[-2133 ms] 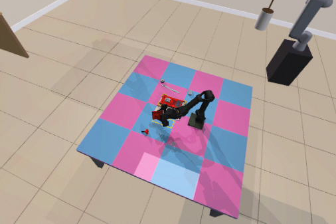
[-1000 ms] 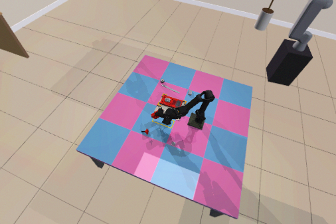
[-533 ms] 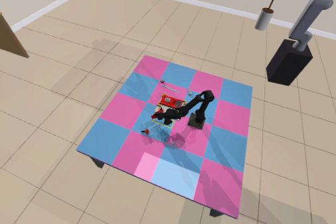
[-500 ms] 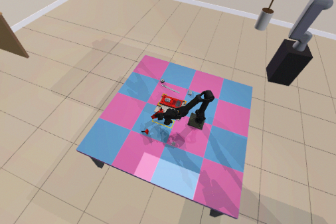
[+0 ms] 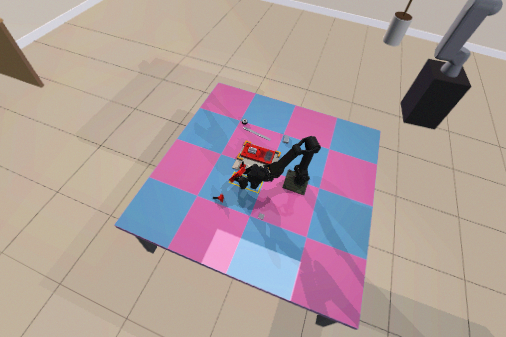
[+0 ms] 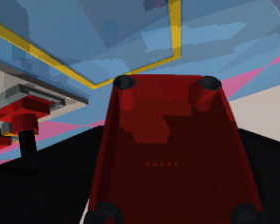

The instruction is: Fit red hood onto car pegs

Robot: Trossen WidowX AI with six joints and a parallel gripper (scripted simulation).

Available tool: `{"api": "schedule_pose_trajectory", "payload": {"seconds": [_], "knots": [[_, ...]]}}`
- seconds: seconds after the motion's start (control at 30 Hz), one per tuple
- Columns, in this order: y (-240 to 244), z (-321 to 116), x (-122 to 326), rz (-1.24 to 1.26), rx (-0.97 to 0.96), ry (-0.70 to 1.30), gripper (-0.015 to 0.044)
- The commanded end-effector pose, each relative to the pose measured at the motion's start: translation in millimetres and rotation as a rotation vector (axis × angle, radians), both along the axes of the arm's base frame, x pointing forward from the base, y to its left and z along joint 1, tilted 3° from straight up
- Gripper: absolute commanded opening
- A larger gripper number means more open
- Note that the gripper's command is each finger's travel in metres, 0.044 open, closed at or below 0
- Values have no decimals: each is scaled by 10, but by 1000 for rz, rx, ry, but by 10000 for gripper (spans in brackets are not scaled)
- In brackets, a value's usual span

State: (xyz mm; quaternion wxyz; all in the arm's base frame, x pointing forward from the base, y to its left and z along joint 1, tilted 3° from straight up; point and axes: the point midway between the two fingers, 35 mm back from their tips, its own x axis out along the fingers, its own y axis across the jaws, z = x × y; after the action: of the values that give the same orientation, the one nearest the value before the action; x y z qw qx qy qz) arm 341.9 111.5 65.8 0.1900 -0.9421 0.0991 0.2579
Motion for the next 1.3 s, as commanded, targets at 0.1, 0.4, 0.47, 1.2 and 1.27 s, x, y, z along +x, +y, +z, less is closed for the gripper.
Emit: {"api": "schedule_pose_trajectory", "payload": {"seconds": [0.1,0.4,0.47,1.2,1.27], "knots": [[4,-178,-68,112,-187,19,0],[13,-283,-112,157,-260,21,0],[16,-228,-82,137,-229,13,0],[54,-165,-132,152,-255,11,440],[97,-63,-201,155,-258,17,440]]}}
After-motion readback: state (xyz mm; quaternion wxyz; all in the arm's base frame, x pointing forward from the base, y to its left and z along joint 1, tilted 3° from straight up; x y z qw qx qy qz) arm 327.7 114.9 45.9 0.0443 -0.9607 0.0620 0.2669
